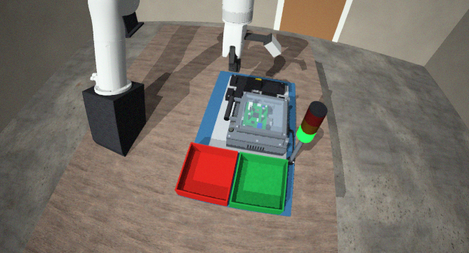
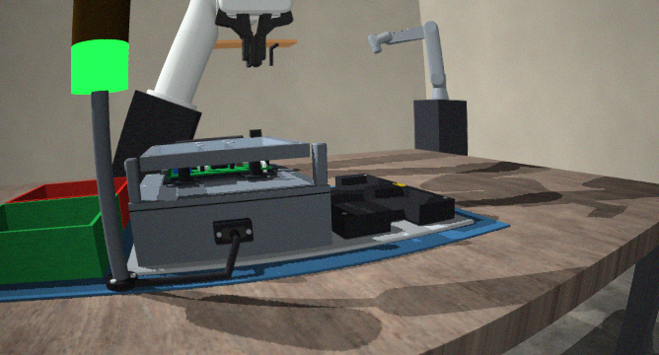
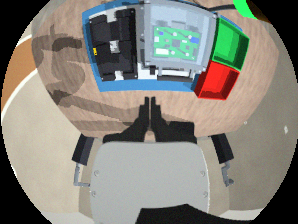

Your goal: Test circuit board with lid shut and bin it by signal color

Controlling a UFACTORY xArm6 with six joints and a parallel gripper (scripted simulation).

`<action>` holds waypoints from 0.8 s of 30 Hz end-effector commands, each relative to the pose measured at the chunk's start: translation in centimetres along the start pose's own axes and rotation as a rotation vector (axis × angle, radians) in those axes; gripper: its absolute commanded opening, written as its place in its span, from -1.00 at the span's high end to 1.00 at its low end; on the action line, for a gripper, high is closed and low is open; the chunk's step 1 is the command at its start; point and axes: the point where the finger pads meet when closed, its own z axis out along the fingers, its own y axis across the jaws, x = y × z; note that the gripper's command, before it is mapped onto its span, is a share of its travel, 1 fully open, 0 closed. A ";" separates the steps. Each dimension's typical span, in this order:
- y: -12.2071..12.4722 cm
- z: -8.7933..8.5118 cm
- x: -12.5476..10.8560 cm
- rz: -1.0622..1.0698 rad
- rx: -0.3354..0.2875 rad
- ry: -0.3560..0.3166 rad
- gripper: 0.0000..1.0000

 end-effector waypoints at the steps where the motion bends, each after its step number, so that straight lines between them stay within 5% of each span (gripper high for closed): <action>1: -0.1 0.0 0.1 -0.001 0.000 0.004 1.00; 24: -0.1 6.8 0.2 -0.001 0.000 0.004 1.00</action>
